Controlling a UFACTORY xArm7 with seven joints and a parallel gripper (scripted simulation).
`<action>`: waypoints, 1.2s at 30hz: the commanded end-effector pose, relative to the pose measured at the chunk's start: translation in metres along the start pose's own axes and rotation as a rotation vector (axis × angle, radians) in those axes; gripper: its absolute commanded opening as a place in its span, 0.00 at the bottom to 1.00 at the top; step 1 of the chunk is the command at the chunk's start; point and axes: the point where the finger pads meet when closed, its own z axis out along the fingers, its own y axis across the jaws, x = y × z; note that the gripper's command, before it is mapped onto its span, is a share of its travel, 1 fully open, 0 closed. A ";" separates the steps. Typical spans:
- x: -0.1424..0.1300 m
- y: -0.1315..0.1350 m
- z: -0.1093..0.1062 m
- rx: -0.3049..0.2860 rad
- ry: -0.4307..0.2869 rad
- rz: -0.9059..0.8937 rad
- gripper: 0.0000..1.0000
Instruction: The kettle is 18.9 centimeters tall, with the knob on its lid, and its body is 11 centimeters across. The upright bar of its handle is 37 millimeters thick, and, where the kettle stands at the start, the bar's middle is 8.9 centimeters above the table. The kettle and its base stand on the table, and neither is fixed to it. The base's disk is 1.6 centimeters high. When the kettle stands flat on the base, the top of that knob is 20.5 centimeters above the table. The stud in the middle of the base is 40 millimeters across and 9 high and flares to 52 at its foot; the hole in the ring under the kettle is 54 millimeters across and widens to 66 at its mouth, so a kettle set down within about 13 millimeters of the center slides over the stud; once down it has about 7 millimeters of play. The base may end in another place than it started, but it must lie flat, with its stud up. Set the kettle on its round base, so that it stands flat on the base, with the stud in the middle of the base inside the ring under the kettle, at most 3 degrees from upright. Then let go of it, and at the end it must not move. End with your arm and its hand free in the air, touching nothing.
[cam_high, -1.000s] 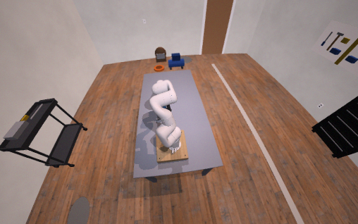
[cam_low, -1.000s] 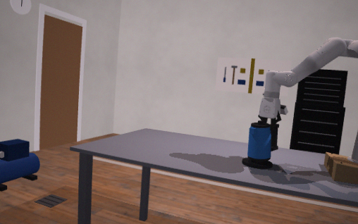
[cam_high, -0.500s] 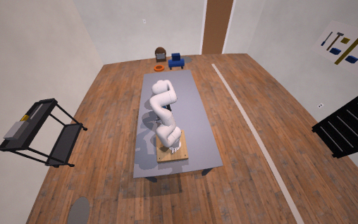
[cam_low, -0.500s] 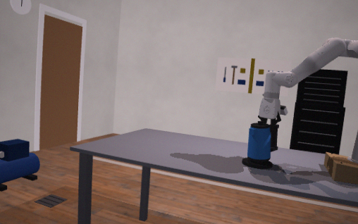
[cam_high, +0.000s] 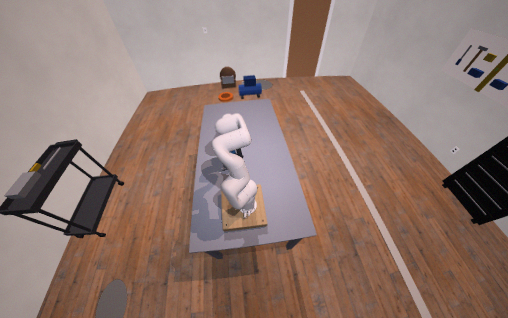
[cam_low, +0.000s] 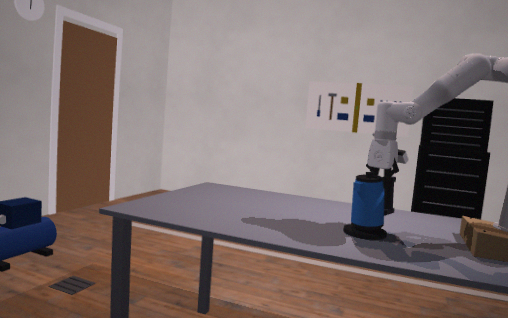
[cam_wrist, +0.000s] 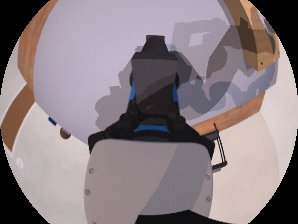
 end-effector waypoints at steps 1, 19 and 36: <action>-0.001 -0.001 -0.002 0.003 -0.004 0.000 0.00; -0.001 -0.001 0.001 0.003 -0.004 0.000 0.00; -0.001 -0.001 0.002 0.003 -0.004 0.000 0.00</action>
